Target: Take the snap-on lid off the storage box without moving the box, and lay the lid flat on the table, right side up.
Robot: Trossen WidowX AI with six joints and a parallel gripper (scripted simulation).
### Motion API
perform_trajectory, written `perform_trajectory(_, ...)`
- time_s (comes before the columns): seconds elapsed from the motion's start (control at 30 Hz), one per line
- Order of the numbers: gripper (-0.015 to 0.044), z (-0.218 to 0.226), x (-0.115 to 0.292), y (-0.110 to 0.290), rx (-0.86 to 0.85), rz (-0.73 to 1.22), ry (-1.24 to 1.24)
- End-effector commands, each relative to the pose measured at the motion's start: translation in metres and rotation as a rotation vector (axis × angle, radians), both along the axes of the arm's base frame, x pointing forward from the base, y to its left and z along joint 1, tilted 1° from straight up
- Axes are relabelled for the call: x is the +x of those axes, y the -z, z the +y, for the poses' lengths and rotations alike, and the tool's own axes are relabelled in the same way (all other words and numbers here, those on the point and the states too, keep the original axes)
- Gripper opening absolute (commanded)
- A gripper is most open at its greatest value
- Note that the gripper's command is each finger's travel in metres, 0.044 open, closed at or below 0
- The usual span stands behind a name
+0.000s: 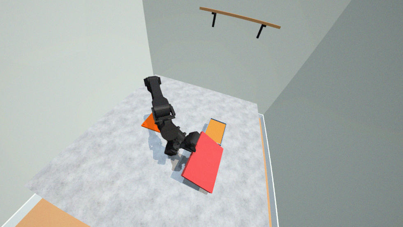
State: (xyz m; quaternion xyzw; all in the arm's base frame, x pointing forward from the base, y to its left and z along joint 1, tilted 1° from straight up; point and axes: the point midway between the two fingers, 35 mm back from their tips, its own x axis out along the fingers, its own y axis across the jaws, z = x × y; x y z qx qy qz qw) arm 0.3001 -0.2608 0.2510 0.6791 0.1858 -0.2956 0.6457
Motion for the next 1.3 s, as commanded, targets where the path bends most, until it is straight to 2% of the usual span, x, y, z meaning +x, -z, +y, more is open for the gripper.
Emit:
perform_trajectory(0.0, 0.0000, -0.008, 0.000, -0.005, -0.008, -0.013, -0.008)
perform_trajectory(0.83, 0.0000, -0.056, -0.012, -0.006, -0.012, -0.011, -0.008)
perform_trajectory(1.27, 0.0000, -0.053, -0.012, 0.007, -0.012, -0.011, -0.008)
